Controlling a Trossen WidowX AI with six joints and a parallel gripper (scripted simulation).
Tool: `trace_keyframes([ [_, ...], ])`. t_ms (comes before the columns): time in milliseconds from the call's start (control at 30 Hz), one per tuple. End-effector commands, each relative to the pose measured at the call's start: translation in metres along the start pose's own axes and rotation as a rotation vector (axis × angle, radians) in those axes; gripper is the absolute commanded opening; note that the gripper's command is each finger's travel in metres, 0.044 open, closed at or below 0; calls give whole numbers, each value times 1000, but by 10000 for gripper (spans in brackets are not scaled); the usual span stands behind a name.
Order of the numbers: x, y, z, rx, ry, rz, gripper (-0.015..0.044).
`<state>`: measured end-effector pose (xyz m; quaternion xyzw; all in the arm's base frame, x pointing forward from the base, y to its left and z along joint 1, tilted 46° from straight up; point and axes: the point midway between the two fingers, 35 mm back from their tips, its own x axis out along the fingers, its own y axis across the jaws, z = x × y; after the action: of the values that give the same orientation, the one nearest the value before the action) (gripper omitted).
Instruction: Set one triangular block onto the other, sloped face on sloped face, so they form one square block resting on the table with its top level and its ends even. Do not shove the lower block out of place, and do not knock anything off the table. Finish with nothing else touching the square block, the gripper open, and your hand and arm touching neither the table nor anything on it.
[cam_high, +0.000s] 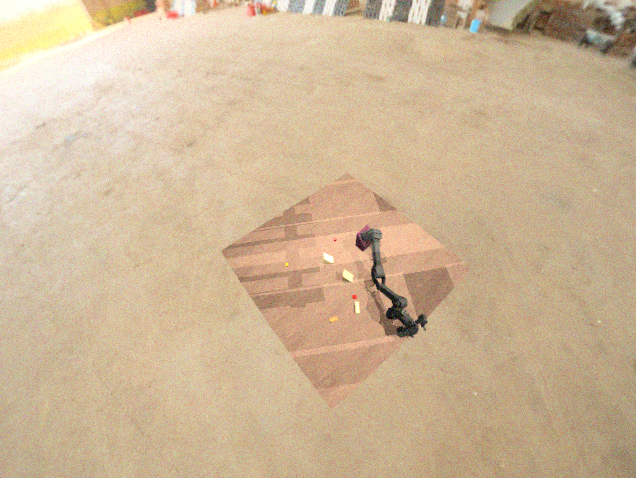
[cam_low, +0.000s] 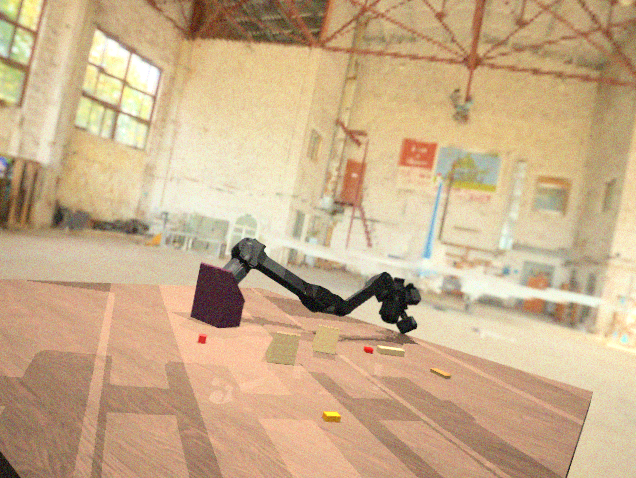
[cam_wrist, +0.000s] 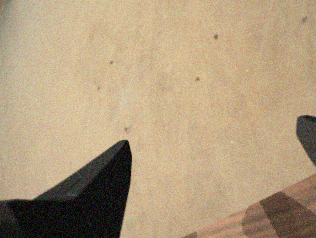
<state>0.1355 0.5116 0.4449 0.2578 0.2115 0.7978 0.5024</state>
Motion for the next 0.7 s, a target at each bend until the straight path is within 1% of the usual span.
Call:
trace_keyframes([
  [0, 0, 1, 0, -3, -2, 2, 426],
  [33, 1, 5, 2, -10, -7, 7, 440],
  [133, 2, 32, 10, -64, -44, 47, 440],
  [267, 1, 94, 26, -176, -136, 139, 440],
  [367, -3, 131, 34, -233, -189, 195, 440],
  [500, -15, 192, 46, -323, -284, 294, 440],
  [633, -37, 256, 56, -402, -395, 399, 440],
  [667, -38, 257, 56, -397, -398, 404, 440],
])
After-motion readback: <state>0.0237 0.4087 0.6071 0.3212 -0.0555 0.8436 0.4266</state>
